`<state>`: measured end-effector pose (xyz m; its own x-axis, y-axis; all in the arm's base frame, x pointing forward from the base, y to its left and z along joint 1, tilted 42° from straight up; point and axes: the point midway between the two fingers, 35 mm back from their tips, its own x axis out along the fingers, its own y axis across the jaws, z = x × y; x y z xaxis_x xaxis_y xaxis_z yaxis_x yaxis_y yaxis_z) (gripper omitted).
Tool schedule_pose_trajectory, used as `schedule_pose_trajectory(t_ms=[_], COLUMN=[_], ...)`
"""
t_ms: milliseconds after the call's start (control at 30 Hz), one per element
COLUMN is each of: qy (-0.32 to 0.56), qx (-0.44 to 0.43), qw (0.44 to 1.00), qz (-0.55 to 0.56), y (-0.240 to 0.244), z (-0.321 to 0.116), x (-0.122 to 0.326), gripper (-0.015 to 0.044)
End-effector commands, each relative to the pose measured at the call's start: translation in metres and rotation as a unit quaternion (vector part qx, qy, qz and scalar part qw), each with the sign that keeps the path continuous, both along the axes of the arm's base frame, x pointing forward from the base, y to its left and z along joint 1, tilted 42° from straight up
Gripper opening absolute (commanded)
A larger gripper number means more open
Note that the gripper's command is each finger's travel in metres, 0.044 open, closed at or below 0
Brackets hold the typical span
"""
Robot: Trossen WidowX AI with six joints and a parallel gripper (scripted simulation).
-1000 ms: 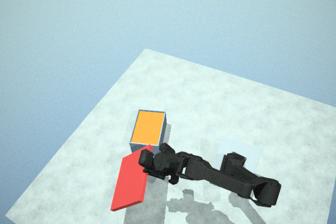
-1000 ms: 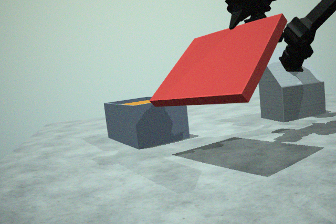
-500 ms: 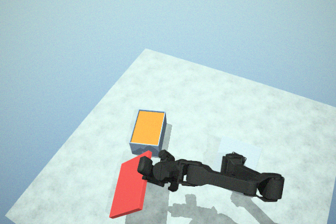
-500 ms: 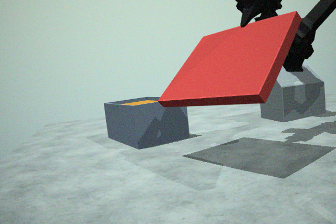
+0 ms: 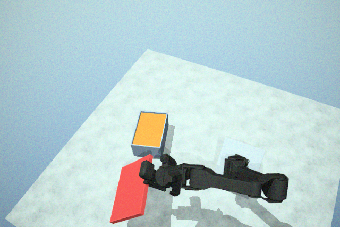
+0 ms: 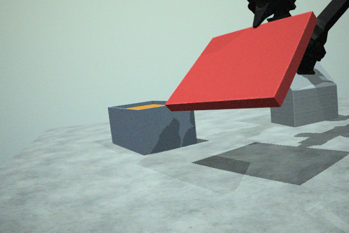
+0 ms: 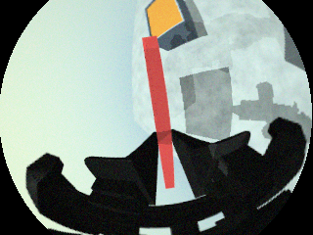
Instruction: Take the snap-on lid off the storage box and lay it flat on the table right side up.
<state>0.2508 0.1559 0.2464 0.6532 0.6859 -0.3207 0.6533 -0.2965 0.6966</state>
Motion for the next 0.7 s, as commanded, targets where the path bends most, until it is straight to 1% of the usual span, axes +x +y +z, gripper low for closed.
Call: schedule_pose_trajectory(t_ms=[0, 667], qy=[0.001, 0.000], qx=[0.001, 0.001], qw=[1.000, 1.000], qz=[-0.006, -0.006], y=[0.001, 0.013], z=[-0.006, -0.019], x=[0.001, -0.001], gripper=[0.0000, 0.0000])
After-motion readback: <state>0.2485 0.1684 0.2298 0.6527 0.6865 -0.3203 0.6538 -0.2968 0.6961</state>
